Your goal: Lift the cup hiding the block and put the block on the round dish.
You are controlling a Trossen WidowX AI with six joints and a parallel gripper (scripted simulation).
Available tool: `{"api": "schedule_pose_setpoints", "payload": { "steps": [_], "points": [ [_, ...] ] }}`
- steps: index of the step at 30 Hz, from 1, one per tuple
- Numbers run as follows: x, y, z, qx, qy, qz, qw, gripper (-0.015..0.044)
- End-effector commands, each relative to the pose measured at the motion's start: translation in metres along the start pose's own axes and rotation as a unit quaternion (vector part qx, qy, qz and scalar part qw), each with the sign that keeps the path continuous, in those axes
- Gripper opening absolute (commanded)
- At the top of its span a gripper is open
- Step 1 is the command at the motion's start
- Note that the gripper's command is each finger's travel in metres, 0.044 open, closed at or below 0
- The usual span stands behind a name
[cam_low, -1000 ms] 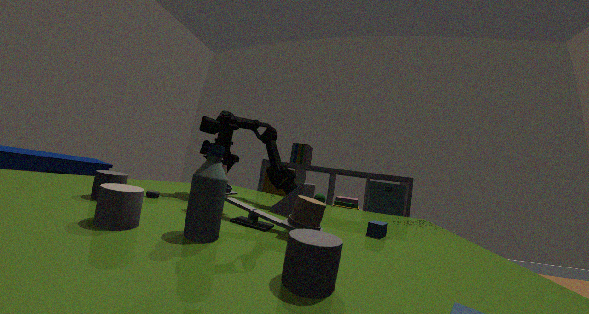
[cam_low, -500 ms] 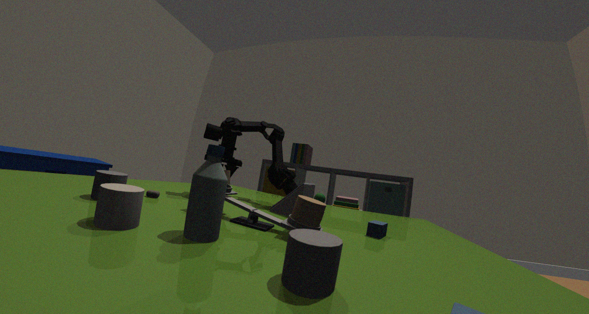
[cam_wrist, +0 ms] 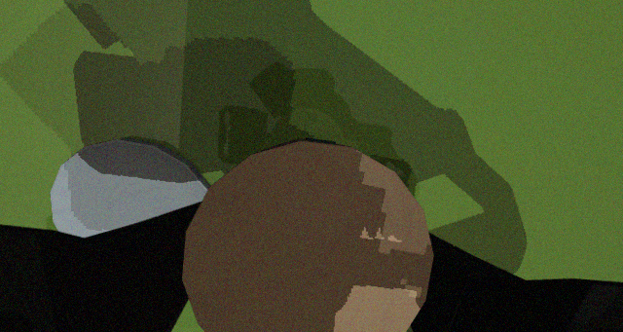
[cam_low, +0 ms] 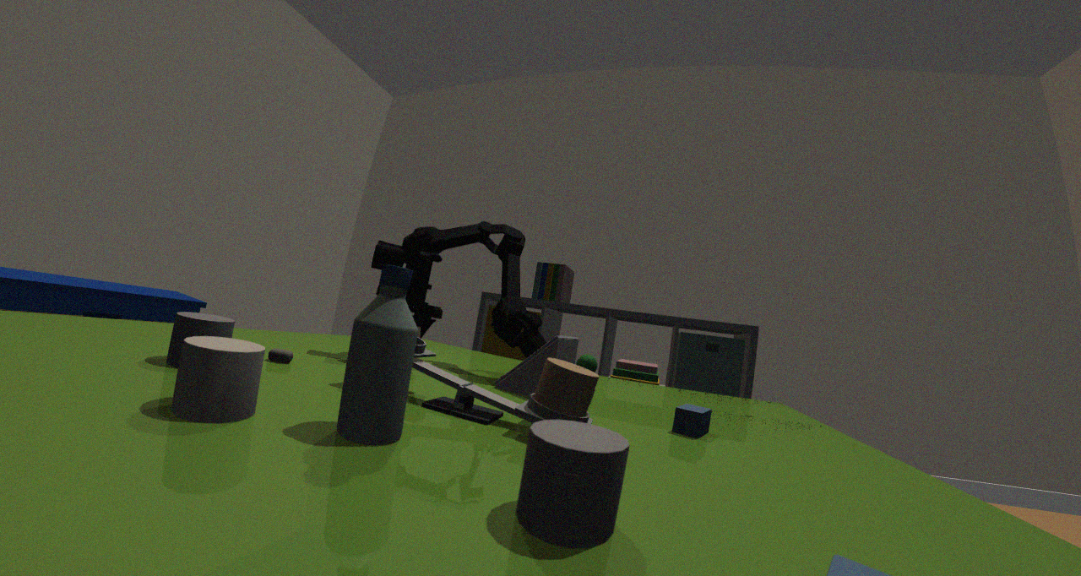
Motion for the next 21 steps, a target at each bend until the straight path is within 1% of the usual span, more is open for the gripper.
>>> {"api": "schedule_pose_setpoints", "payload": {
  "steps": [1, 9, 10, 21],
  "points": [
    [0.0, -0.002, 0.006, 0.002, -0.001, -0.003, 1.0, 0.0],
    [-0.001, -0.002, 0.019, 0.002, -0.001, -0.003, 1.0, 0.0],
    [0.0, 0.0, 0.013, -0.001, 0.0, 0.0, 1.0, 0.0026],
    [0.0, 0.0, 0.013, -0.001, 0.0, 0.0, 1.0, 0.0315]
  ]
}}
Point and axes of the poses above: the point midway between the two fingers, 35 mm back from their tips, its own z axis out along the fingers, its own x axis across the jaws, y = z × x, the point moved 3 cm from there along -z, back along the fingers, and after that the axes turned 5 degrees about z, right-handed, at the moved point
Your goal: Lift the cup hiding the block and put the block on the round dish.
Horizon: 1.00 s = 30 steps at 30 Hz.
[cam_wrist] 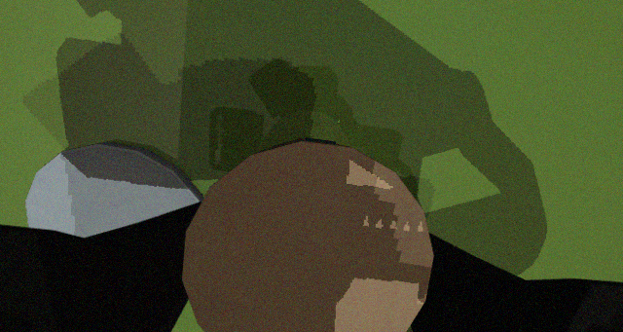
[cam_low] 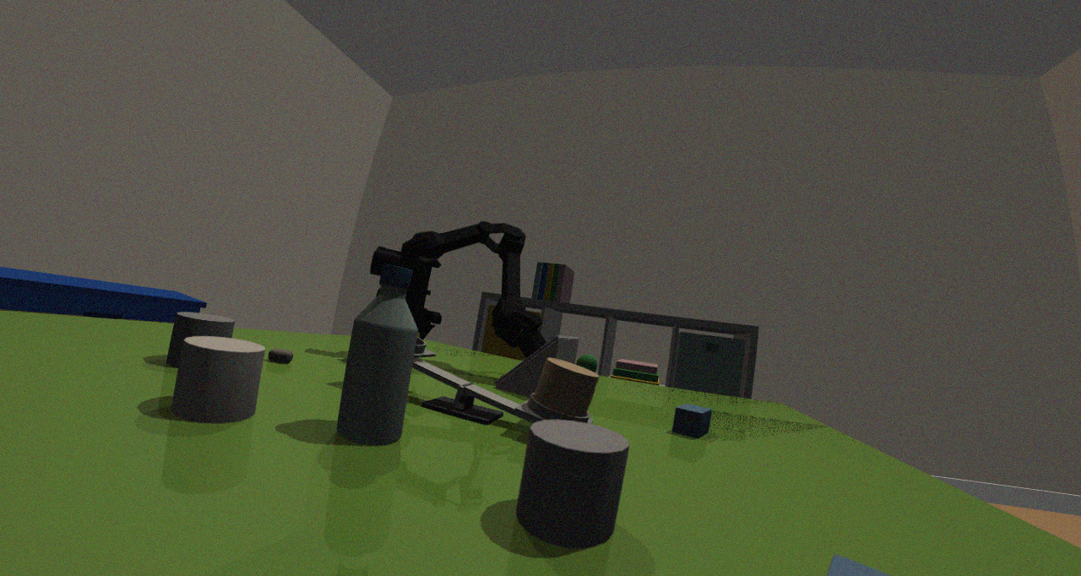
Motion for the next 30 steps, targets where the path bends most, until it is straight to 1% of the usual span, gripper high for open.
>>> {"api": "schedule_pose_setpoints", "payload": {
  "steps": [1, 5, 8, 10, 15, 22, 26, 30],
  "points": [
    [0.0, 0.0, 0.0, -0.001, 0.0, 0.002, 1.0, 0.0341],
    [0.001, 0.0, -0.007, 0.001, 0.0, 0.002, 1.0, 0.044],
    [0.002, -0.001, -0.038, 0.005, -0.001, 0.0, 1.0, 0.044],
    [0.0, -0.001, -0.051, 0.004, -0.001, -0.002, 1.0, 0.044],
    [0.0, -0.001, -0.053, 0.004, -0.001, -0.002, 1.0, 0.044],
    [0.011, -0.001, -0.063, -0.006, 0.034, 0.001, 0.999, 0.026],
    [0.018, -0.002, -0.066, -0.007, 0.045, -0.028, 0.999, 0.026],
    [0.027, -0.005, -0.067, -0.004, 0.044, -0.095, 0.995, 0.026]
  ]
}}
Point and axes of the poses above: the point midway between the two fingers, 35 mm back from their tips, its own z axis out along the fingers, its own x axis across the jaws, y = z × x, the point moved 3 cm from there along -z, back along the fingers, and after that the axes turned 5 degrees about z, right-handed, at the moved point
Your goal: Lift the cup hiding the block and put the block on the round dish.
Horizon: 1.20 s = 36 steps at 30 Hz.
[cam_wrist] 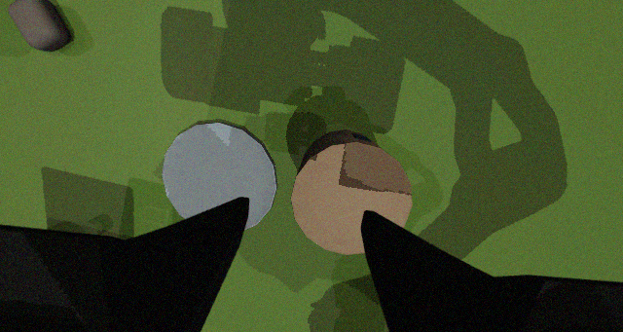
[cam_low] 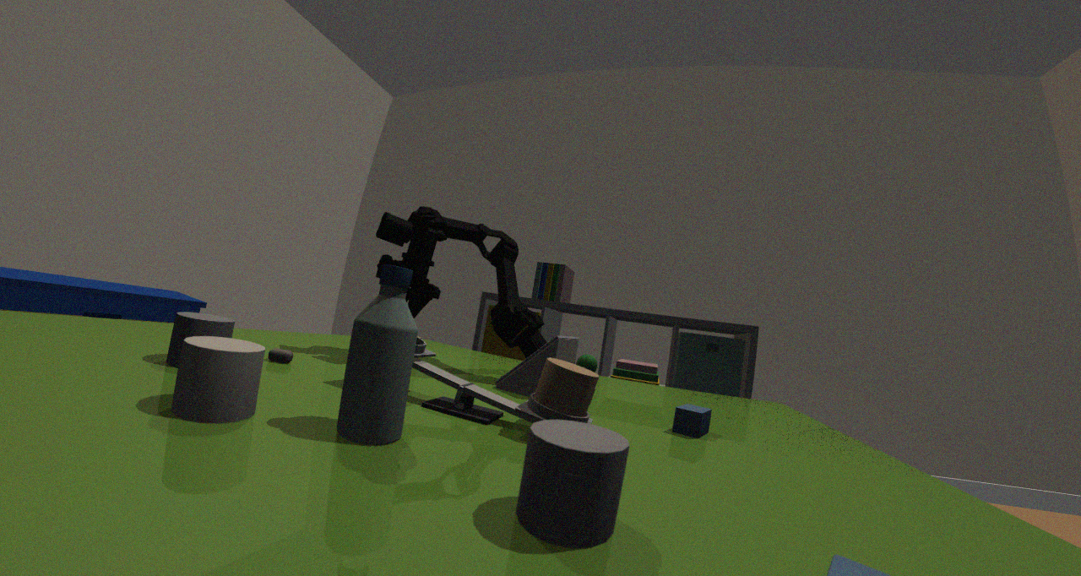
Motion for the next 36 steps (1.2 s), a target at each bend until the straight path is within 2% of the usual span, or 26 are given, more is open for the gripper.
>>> {"api": "schedule_pose_setpoints", "payload": {
  "steps": [1, 18, 36],
  "points": [
    [0.01, -0.001, 0.0, 0.005, 0.0, -0.061, 0.998, 0.026],
    [0.052, -0.014, -0.001, 0.028, 0.005, -0.343, 0.939, 0.026],
    [0.098, -0.044, -0.006, 0.044, 0.024, -0.6, 0.798, 0.026]
  ]
}}
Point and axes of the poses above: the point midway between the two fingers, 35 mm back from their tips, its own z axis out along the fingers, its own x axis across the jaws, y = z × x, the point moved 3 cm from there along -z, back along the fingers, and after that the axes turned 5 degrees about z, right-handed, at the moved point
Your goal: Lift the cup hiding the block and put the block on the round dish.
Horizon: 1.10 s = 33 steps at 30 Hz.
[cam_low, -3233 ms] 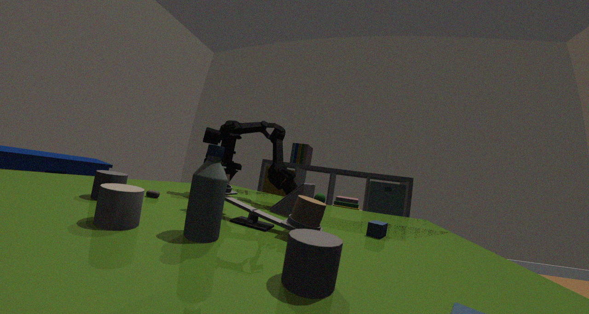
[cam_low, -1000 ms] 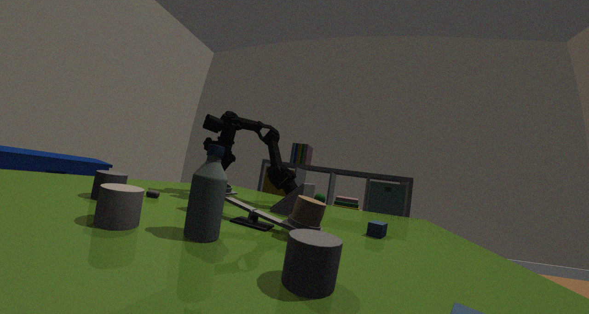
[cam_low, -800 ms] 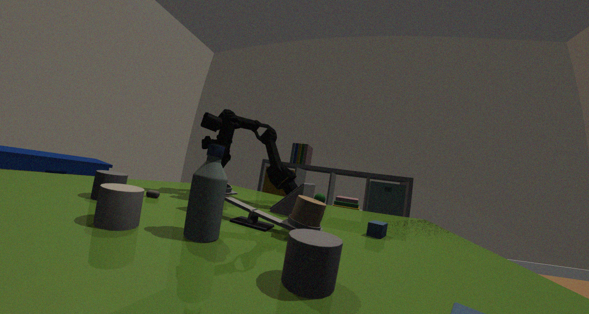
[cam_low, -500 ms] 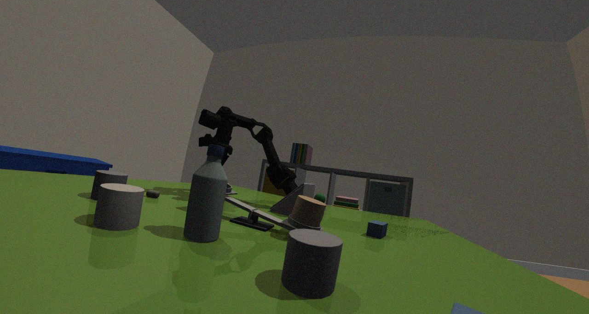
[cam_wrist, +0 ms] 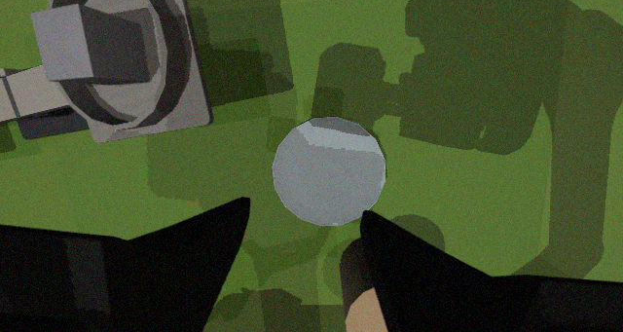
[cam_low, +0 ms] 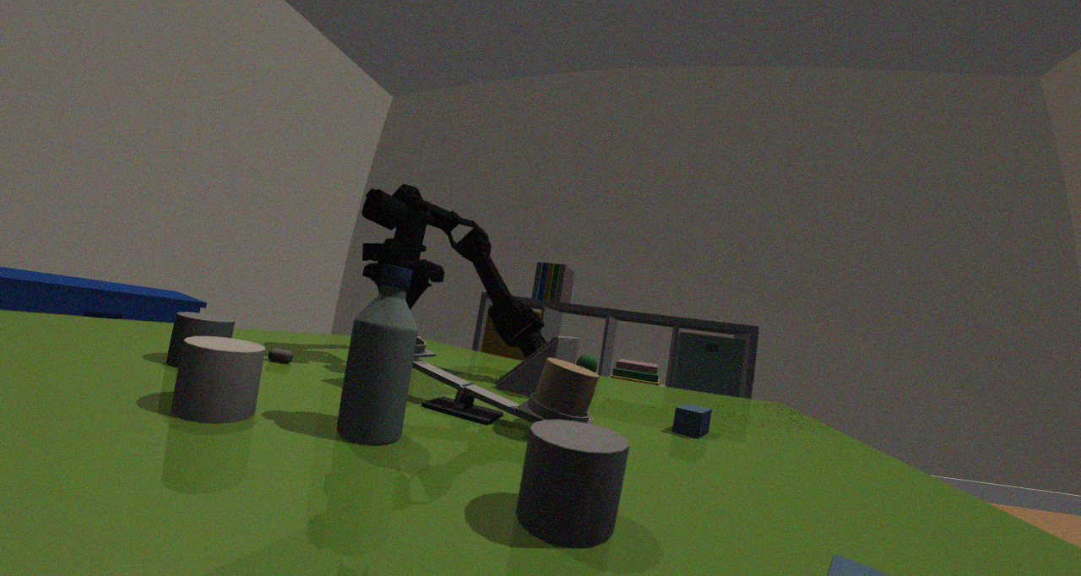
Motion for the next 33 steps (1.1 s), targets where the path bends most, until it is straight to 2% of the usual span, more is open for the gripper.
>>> {"api": "schedule_pose_setpoints", "payload": {
  "steps": [1, 17, 33],
  "points": [
    [0.01, 0.007, -0.001, 0.003, 0.003, -0.066, 0.998, 0.026],
    [0.046, 0.03, -0.005, 0.017, 0.0, -0.334, 0.942, 0.026],
    [0.088, 0.046, -0.009, 0.031, -0.004, -0.578, 0.816, 0.026]
  ]
}}
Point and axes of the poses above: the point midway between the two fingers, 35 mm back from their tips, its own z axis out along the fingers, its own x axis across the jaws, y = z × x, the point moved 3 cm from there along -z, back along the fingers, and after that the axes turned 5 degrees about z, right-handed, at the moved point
